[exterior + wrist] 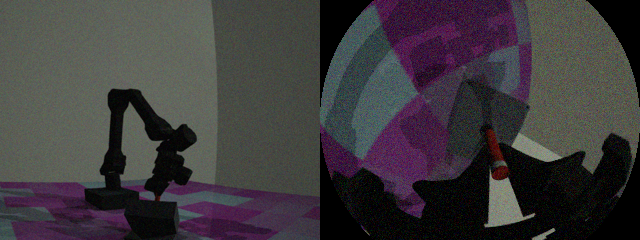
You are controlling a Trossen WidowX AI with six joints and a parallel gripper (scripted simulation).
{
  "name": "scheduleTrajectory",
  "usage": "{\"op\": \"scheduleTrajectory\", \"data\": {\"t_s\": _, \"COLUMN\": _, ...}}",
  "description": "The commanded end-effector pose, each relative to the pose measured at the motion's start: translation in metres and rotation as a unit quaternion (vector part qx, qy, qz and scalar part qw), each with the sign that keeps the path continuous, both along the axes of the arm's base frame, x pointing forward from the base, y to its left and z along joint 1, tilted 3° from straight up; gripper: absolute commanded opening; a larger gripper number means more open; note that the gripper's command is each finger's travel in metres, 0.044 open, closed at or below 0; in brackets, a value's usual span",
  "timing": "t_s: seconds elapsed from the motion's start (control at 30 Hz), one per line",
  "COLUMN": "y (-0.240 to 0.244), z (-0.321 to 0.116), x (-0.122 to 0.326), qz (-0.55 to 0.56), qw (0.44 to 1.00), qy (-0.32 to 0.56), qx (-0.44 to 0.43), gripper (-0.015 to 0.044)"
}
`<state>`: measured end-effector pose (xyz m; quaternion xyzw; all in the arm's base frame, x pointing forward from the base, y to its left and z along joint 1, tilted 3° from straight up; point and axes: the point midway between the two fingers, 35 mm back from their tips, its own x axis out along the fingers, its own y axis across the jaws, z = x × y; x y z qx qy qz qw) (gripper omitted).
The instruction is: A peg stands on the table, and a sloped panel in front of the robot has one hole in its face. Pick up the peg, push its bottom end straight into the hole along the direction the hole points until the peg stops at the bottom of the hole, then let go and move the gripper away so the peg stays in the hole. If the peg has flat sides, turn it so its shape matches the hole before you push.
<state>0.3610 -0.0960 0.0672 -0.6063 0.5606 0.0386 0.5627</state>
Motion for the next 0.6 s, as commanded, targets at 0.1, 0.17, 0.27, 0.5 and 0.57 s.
{"op": "scheduleTrajectory", "data": {"t_s": 0.1, "y": 0.0008, "z": -0.0011, "x": -0.0013, "qz": -0.001, "qw": 1.0, "qy": -0.001, "qx": 0.0, "gripper": 0.0}}
{"op": "scheduleTrajectory", "data": {"t_s": 0.17, "y": 0.001, "z": -0.0015, "x": -0.0015, "qz": -0.001, "qw": 1.0, "qy": -0.001, "qx": 0.0, "gripper": 0.0}}
{"op": "scheduleTrajectory", "data": {"t_s": 0.27, "y": 0.0003, "z": -0.0026, "x": -0.0012, "qz": -0.001, "qw": 1.0, "qy": -0.001, "qx": 0.0, "gripper": 0.0}}
{"op": "scheduleTrajectory", "data": {"t_s": 0.5, "y": -0.0012, "z": -0.0051, "x": -0.0007, "qz": -0.001, "qw": 1.0, "qy": -0.001, "qx": 0.0, "gripper": 0.0}}
{"op": "scheduleTrajectory", "data": {"t_s": 0.57, "y": -0.0016, "z": -0.0059, "x": -0.0004, "qz": -0.001, "qw": 1.0, "qy": -0.001, "qx": 0.0, "gripper": 0.0}}
